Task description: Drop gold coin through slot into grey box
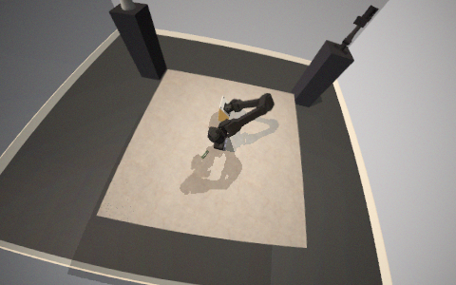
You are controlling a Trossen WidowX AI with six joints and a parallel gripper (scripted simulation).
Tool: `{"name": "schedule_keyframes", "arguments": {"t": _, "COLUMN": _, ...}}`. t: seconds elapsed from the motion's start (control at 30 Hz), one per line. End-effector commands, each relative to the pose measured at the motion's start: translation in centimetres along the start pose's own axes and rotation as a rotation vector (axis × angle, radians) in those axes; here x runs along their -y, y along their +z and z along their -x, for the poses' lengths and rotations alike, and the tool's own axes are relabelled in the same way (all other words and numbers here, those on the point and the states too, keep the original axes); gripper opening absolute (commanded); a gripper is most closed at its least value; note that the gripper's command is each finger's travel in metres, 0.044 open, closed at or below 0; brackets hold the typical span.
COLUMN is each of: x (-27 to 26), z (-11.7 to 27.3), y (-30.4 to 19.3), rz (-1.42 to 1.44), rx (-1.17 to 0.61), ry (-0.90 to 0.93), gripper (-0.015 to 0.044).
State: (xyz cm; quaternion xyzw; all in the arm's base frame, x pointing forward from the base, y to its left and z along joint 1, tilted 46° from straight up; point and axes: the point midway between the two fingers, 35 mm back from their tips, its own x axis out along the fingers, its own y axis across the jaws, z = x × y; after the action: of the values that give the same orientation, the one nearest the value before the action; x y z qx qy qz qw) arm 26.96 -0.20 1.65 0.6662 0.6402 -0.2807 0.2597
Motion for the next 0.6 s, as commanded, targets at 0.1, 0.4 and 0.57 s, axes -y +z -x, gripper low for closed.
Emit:
{"name": "schedule_keyframes", "arguments": {"t": 0.1, "x": 0.0, "z": 0.0, "y": 0.0, "rz": 0.001, "rx": 0.000, "ry": 0.000, "gripper": 0.0157}}
{"name": "schedule_keyframes", "arguments": {"t": 0.4, "x": 0.0, "z": 0.0, "y": 0.0, "rz": 0.001, "rx": 0.000, "ry": 0.000, "gripper": 0.0161}}
{"name": "schedule_keyframes", "arguments": {"t": 0.57, "x": 0.0, "z": 1.5, "y": 0.0, "rz": 0.000, "rx": 0.001, "ry": 0.000, "gripper": 0.0292}}
